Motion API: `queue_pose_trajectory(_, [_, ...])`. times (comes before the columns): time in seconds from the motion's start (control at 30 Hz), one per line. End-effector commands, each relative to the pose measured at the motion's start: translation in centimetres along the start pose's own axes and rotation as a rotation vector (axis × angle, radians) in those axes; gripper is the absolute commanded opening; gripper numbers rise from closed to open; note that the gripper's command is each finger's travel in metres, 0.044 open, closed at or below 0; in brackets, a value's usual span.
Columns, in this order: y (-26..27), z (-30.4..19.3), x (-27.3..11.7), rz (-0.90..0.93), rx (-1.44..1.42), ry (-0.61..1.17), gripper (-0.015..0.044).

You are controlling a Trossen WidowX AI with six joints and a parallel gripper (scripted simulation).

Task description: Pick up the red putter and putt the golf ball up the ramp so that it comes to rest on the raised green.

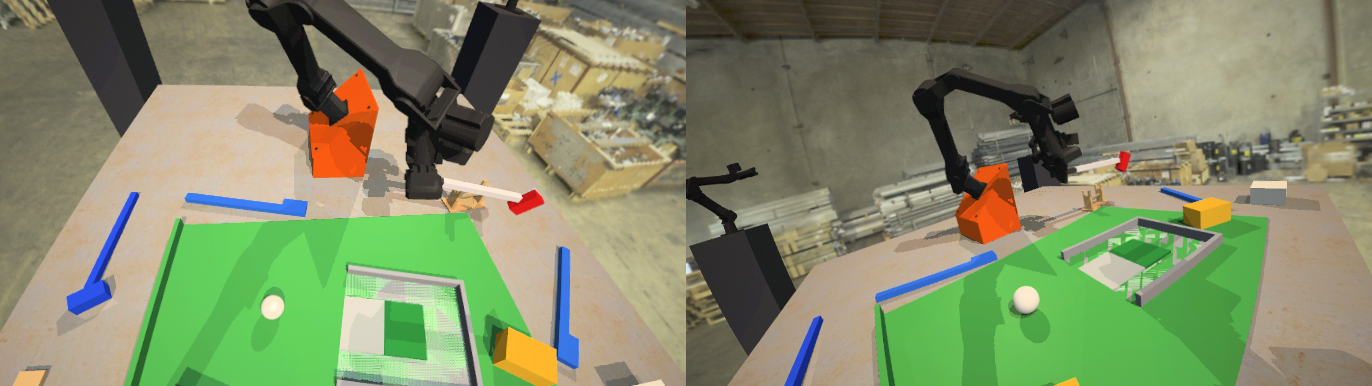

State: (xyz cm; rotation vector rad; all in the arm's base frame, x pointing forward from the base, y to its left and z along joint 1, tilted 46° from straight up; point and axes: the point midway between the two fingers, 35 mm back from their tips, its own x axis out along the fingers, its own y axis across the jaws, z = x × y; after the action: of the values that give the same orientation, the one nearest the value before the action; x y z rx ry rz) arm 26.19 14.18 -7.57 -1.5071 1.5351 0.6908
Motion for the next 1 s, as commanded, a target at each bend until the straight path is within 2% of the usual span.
queue_pose_trajectory(0.0, [-1.7, -2.2, -1.0, -0.014, 0.134, 0.005, 0.0000])
queue_pose_trajectory(0.4, [-5.6, -9.6, -3.6, -0.062, 0.537, 0.036, 0.0000])
queue_pose_trajectory(0.97, [-7.3, -20.2, -6.3, -0.132, 1.058, 0.074, 0.0000])
